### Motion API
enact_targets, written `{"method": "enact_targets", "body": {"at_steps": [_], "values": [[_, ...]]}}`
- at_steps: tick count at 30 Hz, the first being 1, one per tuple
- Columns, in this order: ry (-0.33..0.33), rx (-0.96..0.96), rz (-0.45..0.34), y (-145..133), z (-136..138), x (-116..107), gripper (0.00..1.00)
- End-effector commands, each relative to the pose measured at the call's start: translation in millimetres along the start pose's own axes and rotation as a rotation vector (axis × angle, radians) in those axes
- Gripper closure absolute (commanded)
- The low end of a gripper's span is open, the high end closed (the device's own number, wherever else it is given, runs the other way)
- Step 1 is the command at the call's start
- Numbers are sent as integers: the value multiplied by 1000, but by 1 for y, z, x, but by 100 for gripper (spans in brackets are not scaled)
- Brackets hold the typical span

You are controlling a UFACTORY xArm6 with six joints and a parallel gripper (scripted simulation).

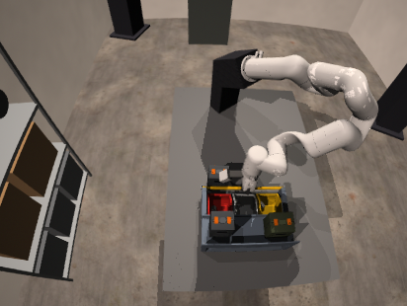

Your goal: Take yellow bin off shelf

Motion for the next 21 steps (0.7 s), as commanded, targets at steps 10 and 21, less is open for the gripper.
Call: {"method": "enact_targets", "body": {"at_steps": [10,21], "values": [[1,0,1,0,-1,-1,100],[1,0,1,0,-1,-11,100]]}}
Point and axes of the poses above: the point where the finger pads meet when closed, its own x axis out along the fingers, its own z axis across the jaws, y = z × x, the point moved 3 cm from there along -x, back along the fingers, and after that the axes turned 14 degrees about -x, right-handed, at the moved point
